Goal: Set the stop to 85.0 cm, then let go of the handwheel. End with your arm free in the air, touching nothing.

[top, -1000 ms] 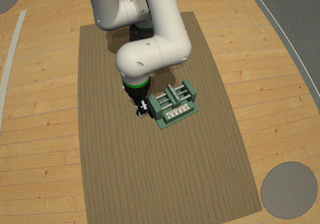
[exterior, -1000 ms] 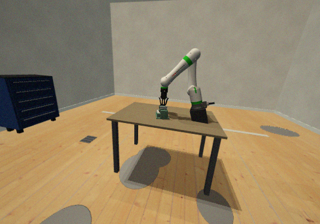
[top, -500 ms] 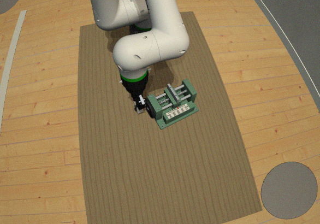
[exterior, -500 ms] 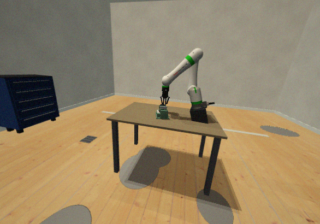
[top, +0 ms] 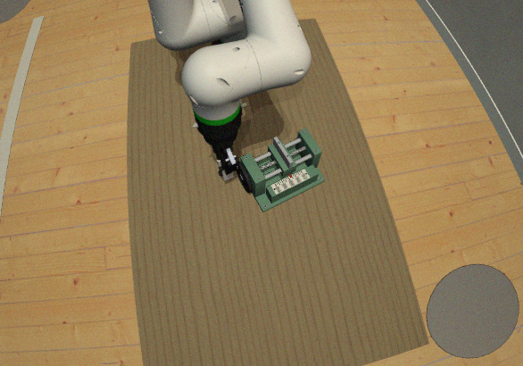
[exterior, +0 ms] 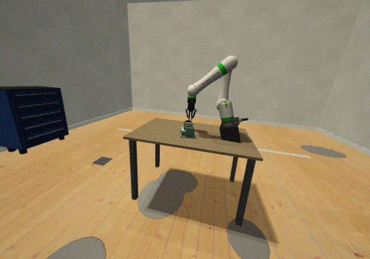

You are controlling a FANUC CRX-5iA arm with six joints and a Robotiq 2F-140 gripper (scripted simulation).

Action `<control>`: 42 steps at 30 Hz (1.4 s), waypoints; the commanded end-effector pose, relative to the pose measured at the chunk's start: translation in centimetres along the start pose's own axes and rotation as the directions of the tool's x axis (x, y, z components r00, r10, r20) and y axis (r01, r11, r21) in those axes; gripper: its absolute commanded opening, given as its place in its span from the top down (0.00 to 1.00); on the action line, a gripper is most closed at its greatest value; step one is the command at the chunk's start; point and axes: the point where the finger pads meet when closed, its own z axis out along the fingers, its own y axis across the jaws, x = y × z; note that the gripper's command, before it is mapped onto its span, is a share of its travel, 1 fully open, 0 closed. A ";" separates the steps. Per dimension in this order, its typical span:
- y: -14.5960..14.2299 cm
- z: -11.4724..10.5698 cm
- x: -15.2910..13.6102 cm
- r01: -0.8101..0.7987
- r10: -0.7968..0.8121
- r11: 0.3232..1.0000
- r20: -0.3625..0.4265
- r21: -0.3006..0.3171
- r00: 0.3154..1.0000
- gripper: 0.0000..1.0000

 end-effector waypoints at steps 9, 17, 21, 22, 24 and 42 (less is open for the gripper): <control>-1.8 -1.7 0.0 0.000 0.000 1.000 0.000 0.001 1.000 0.96; -3.7 -1.9 0.0 0.000 0.000 1.000 0.000 0.001 1.000 0.96; -4.5 -1.6 0.0 0.000 0.000 1.000 0.000 0.001 1.000 0.96; -4.6 -1.5 0.0 0.000 0.000 1.000 0.000 0.001 1.000 0.96; -4.6 -1.5 0.0 0.000 0.000 1.000 0.000 0.001 1.000 0.96; -6.1 1.5 0.0 0.000 0.000 1.000 0.000 0.001 1.000 0.96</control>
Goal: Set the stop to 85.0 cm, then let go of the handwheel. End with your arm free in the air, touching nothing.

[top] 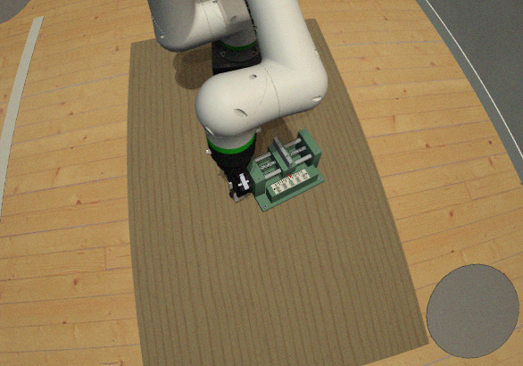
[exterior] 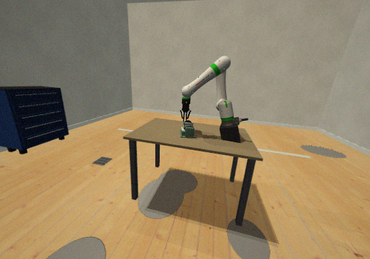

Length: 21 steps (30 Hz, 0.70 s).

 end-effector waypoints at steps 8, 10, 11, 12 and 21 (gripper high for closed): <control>0.9 2.3 0.0 0.000 0.000 1.000 0.000 -0.001 1.000 0.96; 1.3 2.6 0.0 0.000 0.000 1.000 0.000 -0.001 1.000 0.96; 1.5 2.8 0.0 0.000 0.000 1.000 0.000 -0.001 1.000 0.96; 1.7 2.9 0.0 0.000 0.000 1.000 0.000 -0.001 1.000 0.96; 3.3 3.2 0.0 0.000 0.000 1.000 0.000 -0.001 1.000 0.96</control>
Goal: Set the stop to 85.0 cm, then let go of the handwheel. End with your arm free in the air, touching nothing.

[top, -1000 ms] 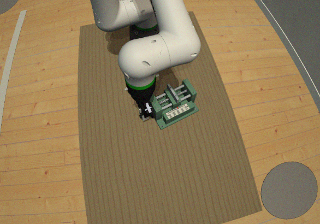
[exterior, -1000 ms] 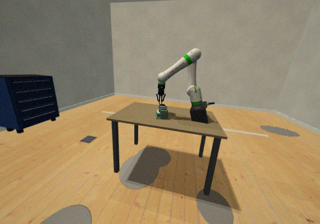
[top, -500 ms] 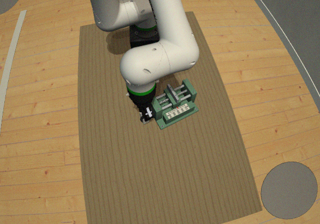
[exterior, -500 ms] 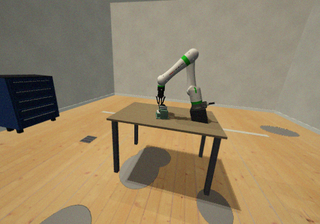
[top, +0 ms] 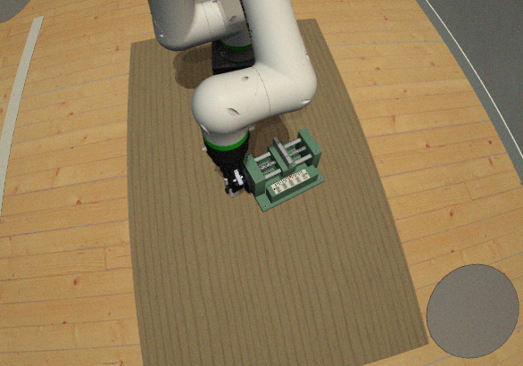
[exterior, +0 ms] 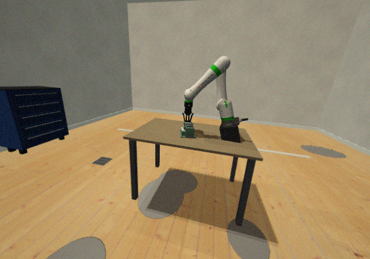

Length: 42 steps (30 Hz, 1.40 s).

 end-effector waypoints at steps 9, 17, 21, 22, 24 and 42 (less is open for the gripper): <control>1.9 -0.5 0.0 0.000 0.000 1.000 0.000 0.000 1.000 0.96; 2.6 -1.0 0.0 0.000 0.000 1.000 0.000 0.000 1.000 0.96; 2.9 -1.4 0.0 0.000 0.000 1.000 0.000 0.000 1.000 0.96; 3.0 -1.5 0.0 0.000 0.000 1.000 0.000 0.000 1.000 0.96; 3.1 -1.7 0.0 0.000 0.000 1.000 0.000 0.000 1.000 0.96; 3.4 -3.9 0.0 0.000 0.000 1.000 0.000 0.000 1.000 0.96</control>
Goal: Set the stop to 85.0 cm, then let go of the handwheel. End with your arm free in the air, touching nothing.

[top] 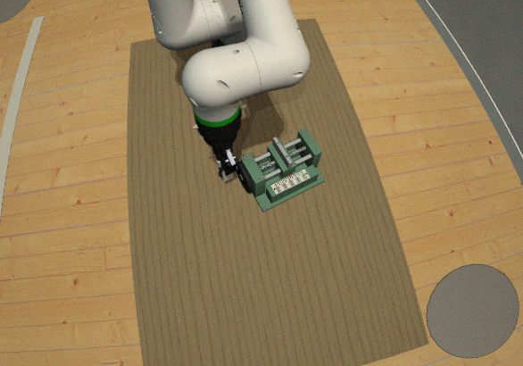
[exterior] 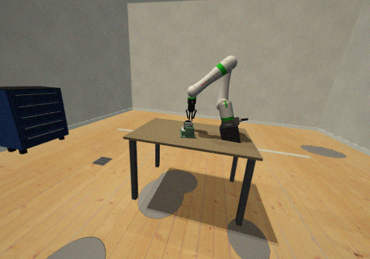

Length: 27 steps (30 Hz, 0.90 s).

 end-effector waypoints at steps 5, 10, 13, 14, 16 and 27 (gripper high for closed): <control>-0.2 -0.7 0.0 0.000 0.000 1.000 0.000 0.000 1.000 0.96; -0.5 -1.4 0.0 0.000 0.000 1.000 0.000 0.000 1.000 0.96; -0.8 -1.7 0.0 0.000 0.000 1.000 0.000 0.000 1.000 0.96; -0.9 -1.8 0.0 0.000 0.000 1.000 0.000 0.000 1.000 0.96; -1.0 -1.9 0.0 0.000 0.000 1.000 0.000 0.000 1.000 0.96; -1.8 -2.4 0.0 0.000 0.000 1.000 0.000 0.000 1.000 0.96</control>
